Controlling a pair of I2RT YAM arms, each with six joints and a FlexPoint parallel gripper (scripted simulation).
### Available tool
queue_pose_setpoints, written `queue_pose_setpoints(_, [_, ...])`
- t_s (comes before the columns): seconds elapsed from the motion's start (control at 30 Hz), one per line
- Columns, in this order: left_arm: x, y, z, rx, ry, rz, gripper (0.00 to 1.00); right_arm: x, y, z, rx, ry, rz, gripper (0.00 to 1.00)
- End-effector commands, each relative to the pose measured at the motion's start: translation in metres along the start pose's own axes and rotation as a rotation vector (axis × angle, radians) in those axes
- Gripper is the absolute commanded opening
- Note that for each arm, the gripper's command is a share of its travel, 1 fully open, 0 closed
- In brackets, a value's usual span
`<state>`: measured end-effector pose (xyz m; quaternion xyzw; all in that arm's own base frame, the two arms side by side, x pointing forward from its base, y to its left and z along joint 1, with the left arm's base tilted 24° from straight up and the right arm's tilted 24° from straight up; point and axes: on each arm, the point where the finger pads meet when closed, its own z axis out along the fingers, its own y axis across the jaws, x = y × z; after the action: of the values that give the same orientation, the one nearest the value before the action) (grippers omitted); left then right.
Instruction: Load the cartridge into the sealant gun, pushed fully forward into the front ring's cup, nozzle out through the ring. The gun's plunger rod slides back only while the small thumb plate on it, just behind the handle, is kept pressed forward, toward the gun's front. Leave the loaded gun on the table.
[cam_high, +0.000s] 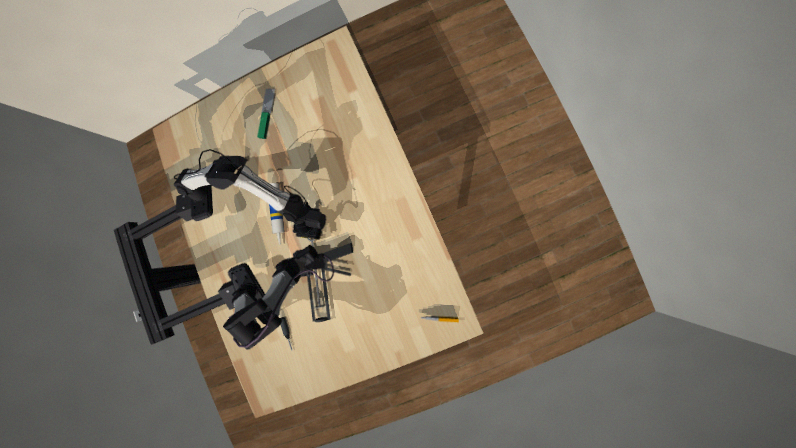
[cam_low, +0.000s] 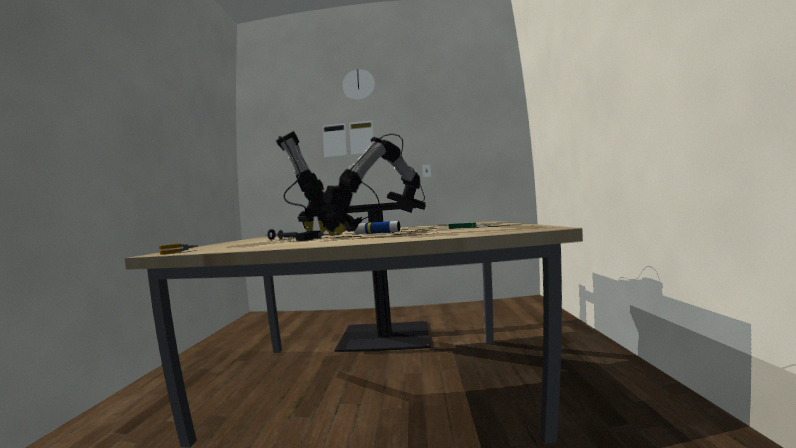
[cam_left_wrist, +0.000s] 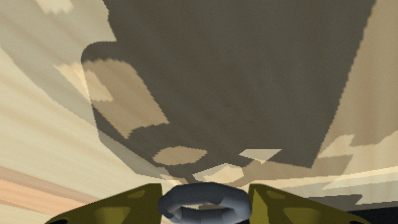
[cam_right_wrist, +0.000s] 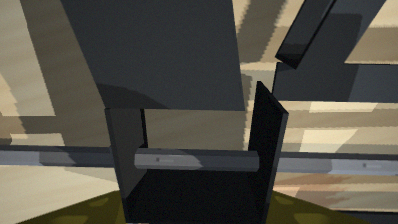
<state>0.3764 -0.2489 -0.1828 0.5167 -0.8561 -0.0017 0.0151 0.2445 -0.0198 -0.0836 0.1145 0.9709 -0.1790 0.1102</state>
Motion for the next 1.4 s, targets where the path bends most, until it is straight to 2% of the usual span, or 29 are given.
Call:
queue_pose_setpoints(0.0, [0.014,-0.023,-0.032,0.086,0.019,0.031,0.0,-0.002,0.003,0.0,-0.005,-0.009,-0.011,0.03])
queue_pose_setpoints(0.3, [0.014,-0.023,-0.032,0.086,0.019,0.031,0.0,-0.002,0.003,0.0,-0.005,-0.009,-0.011,0.03])
queue_pose_setpoints(0.43, [0.022,-0.006,-0.031,0.035,0.014,0.031,0.0,-0.01,0.003,-0.013,-0.003,-0.033,0.002,0.03])
queue_pose_setpoints(0.7, [0.029,-0.025,-0.052,0.085,0.015,0.048,0.0,-0.015,0.004,-0.021,-0.007,-0.048,-0.007,0.03])
queue_pose_setpoints(1.37, [0.034,-0.029,-0.052,0.096,0.025,0.052,0.0,-0.013,-0.006,-0.015,-0.002,-0.044,0.014,0.03])
